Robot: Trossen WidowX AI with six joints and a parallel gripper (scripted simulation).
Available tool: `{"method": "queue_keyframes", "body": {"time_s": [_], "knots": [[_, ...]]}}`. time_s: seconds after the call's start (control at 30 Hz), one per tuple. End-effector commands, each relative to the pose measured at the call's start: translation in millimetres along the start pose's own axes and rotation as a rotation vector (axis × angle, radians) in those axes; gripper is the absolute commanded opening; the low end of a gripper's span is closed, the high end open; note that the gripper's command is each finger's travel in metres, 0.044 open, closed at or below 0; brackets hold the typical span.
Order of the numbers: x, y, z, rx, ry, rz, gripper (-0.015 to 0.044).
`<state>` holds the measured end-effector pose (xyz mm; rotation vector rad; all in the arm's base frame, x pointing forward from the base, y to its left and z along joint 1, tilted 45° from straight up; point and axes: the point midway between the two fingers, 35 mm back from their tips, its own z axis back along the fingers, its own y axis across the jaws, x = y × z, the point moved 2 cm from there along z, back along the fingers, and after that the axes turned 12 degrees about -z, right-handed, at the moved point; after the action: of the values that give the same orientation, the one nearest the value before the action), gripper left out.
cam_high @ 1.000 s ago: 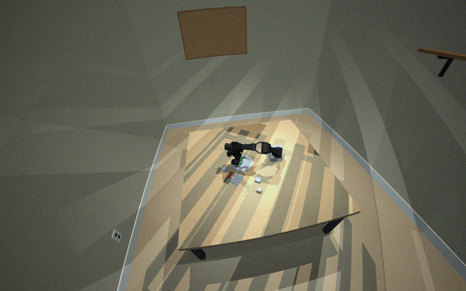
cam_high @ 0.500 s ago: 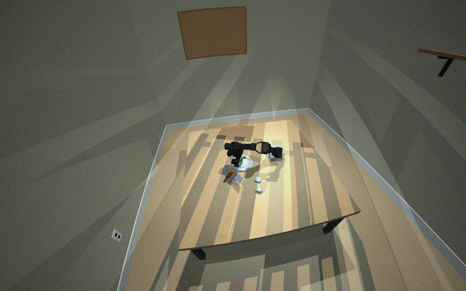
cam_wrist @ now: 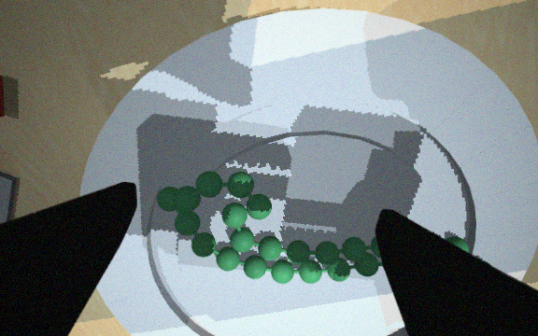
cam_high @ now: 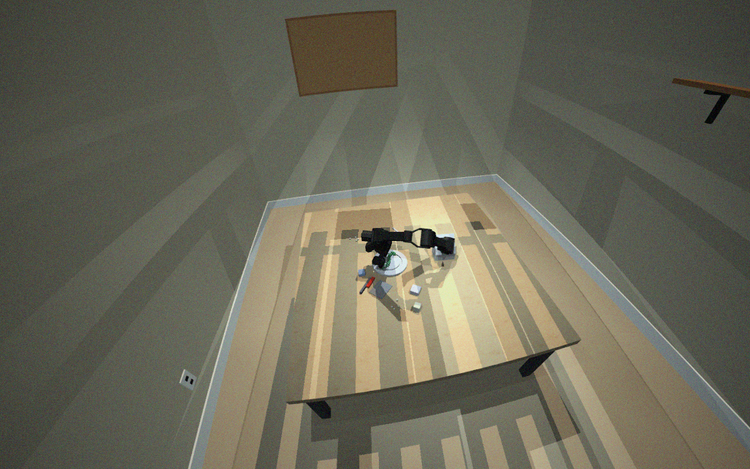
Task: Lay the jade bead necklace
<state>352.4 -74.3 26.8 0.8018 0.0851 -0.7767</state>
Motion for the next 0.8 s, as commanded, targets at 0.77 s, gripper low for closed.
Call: {"method": "queue_keyframes", "body": {"time_s": [0.77], "knots": [[-32, 4, 22, -0.003, 0.002, 0.659, 0.0310]]}}
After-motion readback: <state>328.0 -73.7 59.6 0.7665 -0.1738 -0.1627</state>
